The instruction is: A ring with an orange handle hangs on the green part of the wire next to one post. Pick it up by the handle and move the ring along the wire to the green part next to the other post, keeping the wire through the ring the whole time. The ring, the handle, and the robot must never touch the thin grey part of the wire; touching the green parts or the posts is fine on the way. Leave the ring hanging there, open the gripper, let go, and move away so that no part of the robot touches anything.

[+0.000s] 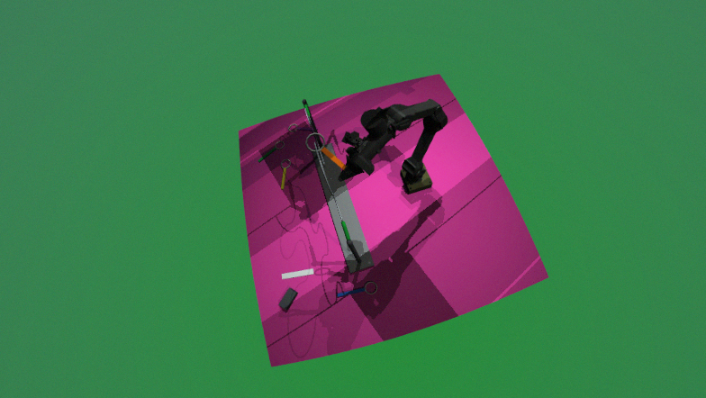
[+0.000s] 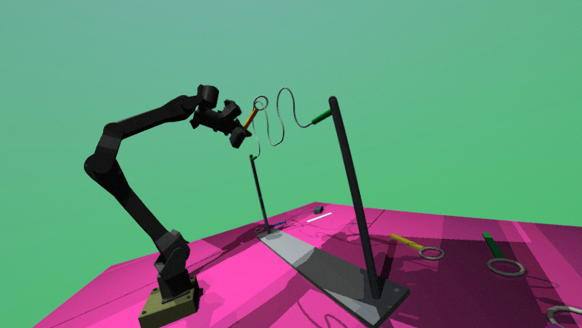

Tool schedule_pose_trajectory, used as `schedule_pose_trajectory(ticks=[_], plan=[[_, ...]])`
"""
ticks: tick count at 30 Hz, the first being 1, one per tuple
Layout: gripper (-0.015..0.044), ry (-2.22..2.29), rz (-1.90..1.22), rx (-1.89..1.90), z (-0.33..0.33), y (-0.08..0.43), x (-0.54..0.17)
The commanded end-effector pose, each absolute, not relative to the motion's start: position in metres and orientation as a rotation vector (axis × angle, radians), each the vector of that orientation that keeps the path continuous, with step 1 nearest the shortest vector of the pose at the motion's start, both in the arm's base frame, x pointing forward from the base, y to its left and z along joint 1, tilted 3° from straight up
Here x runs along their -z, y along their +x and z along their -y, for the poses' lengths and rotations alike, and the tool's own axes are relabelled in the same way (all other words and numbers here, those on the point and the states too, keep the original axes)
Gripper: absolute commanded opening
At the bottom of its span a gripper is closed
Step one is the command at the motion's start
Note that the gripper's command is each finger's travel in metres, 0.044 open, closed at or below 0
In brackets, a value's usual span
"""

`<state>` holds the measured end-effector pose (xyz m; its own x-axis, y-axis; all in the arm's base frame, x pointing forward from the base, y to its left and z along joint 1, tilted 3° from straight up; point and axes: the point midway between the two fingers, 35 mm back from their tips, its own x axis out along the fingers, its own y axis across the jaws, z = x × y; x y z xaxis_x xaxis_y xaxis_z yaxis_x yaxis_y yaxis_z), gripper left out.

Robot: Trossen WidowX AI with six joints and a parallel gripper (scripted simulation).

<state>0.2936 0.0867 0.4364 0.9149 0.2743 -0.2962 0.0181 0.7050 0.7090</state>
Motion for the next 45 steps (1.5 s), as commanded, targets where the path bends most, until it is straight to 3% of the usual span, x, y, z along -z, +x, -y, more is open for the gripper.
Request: schedule_pose_trajectory(ticks=[1, 45], plan=[[-0.0150, 0.736, -0.404, -0.132, -0.086, 0.296, -0.436], [-0.0150, 0.206, -0.448, 0.035, -0.071, 0.295, -0.428]])
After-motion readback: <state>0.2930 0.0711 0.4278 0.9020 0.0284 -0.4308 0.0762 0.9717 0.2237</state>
